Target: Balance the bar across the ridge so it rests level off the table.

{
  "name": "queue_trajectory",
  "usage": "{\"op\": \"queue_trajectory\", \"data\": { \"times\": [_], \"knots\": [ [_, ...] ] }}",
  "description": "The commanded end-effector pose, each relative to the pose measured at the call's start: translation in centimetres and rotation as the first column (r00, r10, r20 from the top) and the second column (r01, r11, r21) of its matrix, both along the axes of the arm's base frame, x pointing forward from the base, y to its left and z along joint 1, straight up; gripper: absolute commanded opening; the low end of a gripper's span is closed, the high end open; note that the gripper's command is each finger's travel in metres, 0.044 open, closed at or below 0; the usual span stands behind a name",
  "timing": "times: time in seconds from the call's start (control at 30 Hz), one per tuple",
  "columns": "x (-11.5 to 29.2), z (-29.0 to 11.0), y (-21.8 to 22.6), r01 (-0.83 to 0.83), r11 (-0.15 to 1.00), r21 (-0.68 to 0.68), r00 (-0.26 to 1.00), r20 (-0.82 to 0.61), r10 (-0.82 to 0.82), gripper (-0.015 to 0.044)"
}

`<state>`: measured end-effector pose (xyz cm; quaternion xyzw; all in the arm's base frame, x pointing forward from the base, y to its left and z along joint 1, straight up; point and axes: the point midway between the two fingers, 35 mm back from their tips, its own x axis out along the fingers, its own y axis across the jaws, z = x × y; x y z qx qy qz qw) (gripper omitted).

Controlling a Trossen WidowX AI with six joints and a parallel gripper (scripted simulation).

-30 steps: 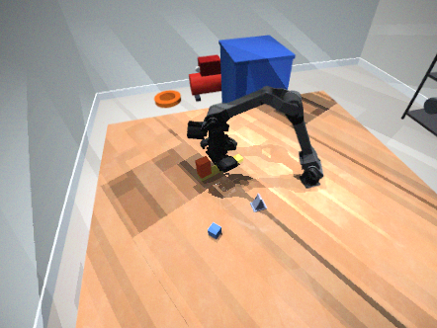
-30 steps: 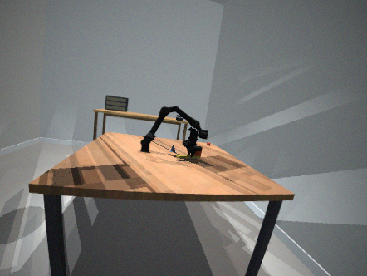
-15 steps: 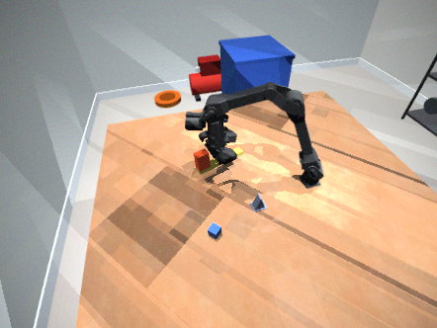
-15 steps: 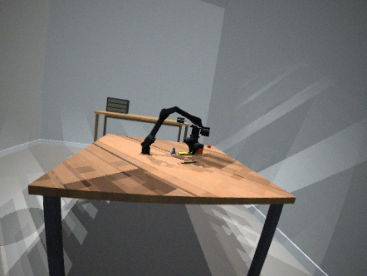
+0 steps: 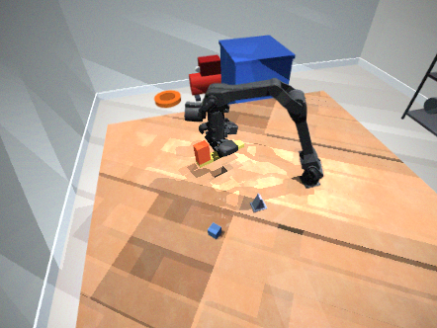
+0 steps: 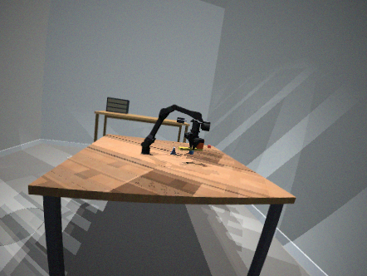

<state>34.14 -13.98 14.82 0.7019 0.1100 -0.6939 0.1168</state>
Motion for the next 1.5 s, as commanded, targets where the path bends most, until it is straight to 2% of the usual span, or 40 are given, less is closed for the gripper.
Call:
{"op": "queue_trajectory", "data": {
  "times": [0.0,0.07,0.3,0.63,1.07,1.47],
  "knots": [
    [0.0,1.1,0.0,0.003,1.000,-0.003,1.000,0.013,-0.003,0.0000],
    [0.0,1.1,0.3,-0.024,1.000,-0.003,1.000,0.013,0.024,0.0000],
    [-0.6,1.4,2.7,-0.292,0.956,-0.008,0.956,0.009,0.292,0.0000],
    [-1.7,1.7,6.0,-0.640,0.768,-0.013,0.768,0.003,0.640,0.0000],
    [-3.5,1.9,9.4,-0.936,0.351,-0.016,0.351,-0.008,0.936,0.0000],
    [-5.1,1.7,12.0,-0.993,-0.120,-0.015,-0.120,-0.017,0.993,0.0000]
  ]
}}
